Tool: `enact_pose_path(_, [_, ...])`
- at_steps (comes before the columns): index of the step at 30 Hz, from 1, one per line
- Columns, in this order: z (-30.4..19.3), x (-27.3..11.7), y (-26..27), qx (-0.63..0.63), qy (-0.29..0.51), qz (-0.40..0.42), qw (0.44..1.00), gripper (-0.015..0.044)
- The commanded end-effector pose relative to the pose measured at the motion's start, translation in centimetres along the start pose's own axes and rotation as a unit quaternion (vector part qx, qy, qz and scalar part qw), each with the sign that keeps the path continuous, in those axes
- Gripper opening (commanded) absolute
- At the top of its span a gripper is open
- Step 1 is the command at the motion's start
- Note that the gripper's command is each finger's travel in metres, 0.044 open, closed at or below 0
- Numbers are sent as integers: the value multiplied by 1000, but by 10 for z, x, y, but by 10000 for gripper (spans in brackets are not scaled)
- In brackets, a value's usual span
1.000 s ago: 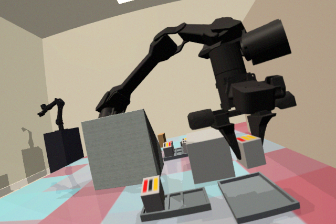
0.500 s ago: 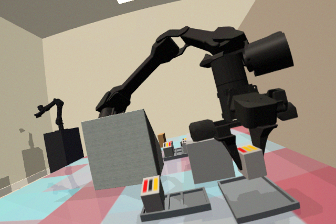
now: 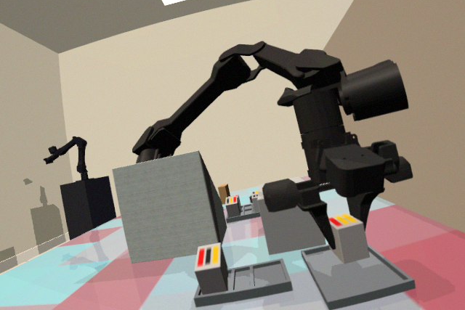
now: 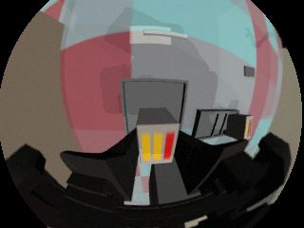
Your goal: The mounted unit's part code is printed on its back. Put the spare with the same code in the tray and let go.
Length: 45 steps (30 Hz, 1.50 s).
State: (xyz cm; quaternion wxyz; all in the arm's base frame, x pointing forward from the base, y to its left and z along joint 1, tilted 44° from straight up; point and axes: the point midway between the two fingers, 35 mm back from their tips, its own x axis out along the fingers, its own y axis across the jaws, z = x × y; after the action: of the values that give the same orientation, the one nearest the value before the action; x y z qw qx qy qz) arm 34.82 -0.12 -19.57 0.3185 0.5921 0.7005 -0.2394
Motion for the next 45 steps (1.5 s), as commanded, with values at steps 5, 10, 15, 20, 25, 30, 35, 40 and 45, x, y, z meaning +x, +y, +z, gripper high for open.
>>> enact_pose_path(5, [-2,11,-4,3,4,-1,1000,0])
enact_pose_path(10, [-3,14,-4,3,5,-1,1000,0])
enact_pose_path(15, [-2,12,-3,0,2,-1,1000,131])
enact_pose_path(20, [-2,12,-3,0,2,-1,1000,263])
enact_pose_path(25, [-2,12,-3,0,2,-1,1000,394])
enact_pose_path(30, [1,-32,1,1,0,-1,1000,440])
enact_pose_path(35, [-1,-97,-4,3,2,-1,1000,440])
enact_pose_path(40, [-1,-97,-4,3,2,-1,1000,440])
enact_pose_path(45, [0,-100,-1,2,0,6,1000,440])
